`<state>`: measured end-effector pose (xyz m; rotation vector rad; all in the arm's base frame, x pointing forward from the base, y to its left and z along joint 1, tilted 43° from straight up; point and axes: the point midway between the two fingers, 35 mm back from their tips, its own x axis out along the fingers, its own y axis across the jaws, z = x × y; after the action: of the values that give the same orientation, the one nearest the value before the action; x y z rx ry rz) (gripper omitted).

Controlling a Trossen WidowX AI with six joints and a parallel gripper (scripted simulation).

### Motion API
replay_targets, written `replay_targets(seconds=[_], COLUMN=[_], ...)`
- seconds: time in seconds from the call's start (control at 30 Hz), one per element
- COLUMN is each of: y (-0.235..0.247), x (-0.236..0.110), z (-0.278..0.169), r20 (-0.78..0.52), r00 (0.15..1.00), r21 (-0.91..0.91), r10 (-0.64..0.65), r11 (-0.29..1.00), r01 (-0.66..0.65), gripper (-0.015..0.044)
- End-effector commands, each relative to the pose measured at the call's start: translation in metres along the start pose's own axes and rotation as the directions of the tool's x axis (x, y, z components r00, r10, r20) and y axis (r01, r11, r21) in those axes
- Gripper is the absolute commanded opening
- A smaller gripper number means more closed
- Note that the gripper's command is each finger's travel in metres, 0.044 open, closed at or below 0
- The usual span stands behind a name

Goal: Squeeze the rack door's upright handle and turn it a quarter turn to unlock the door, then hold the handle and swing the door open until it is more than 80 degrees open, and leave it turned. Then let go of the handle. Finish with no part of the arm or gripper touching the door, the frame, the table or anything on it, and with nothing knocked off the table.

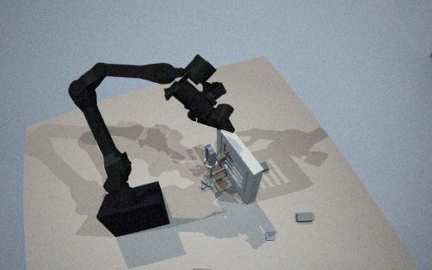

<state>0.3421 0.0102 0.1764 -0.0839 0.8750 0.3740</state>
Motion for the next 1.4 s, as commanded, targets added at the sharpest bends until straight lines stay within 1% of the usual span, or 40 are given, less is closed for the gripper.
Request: replay_targets(seconds=[0.0,0.2,0.4,0.6,0.77,1.03,1.37], y=[0.002,0.006,0.011,0.015,0.018,0.019,0.028], x=[0.008,0.013,0.014,0.012,0.009,0.009,0.022], z=[-0.012,-0.028,-0.04,-0.047,-0.05,-0.05,-0.055], r20=[-0.102,-0.215,-0.297,-0.343,-0.353,-0.352,-0.352], r00=[0.991,0.953,0.891,0.811,0.739,0.728,0.729], r21=[0.022,0.08,0.163,0.264,0.354,0.367,0.366], r10=[0.089,0.213,0.344,0.474,0.574,0.588,0.587], r11=[0.996,0.976,0.938,0.877,0.813,0.803,0.803], r01=[-0.088,-0.201,-0.307,-0.401,-0.463,-0.47,-0.469], gripper=[0.0298,0.0298,0.0298,0.0298,0.0298,0.0298,0.0298])
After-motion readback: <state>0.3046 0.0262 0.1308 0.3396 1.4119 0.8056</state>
